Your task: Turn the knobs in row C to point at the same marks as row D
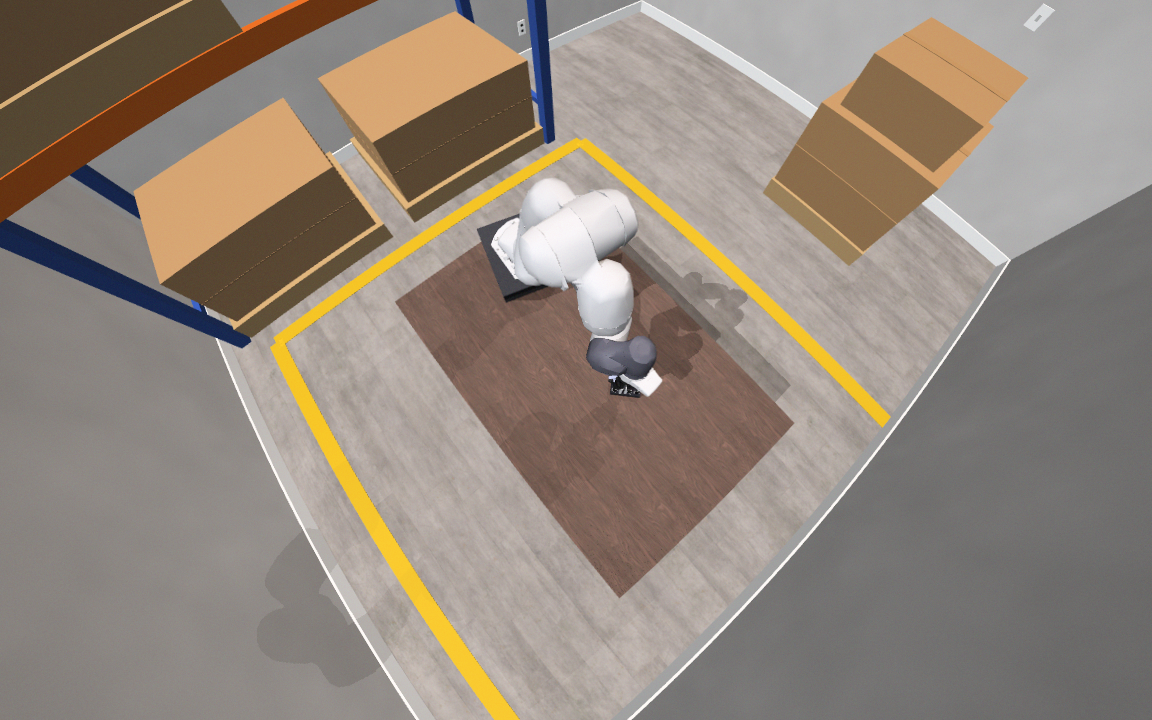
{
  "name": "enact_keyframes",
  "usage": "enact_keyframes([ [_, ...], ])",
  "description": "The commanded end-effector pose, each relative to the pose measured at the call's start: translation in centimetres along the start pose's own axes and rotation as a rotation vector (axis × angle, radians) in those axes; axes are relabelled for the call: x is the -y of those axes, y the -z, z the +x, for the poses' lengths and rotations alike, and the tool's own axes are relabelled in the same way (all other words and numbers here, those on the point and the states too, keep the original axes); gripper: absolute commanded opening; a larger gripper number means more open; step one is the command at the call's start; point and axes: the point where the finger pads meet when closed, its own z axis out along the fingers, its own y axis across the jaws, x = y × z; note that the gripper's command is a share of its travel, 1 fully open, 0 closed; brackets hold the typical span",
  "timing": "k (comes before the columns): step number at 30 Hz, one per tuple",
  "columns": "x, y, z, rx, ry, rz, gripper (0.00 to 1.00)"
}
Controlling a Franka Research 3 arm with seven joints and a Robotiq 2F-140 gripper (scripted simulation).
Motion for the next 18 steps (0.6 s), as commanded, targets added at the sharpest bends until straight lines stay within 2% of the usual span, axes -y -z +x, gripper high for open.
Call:
enact_keyframes([
  [1,0.13,0.0,0.09,0.008,0.118,0.005,0.05],
  [18,0.13,0.0,0.09,0.007,0.436,0.006,0.05],
])
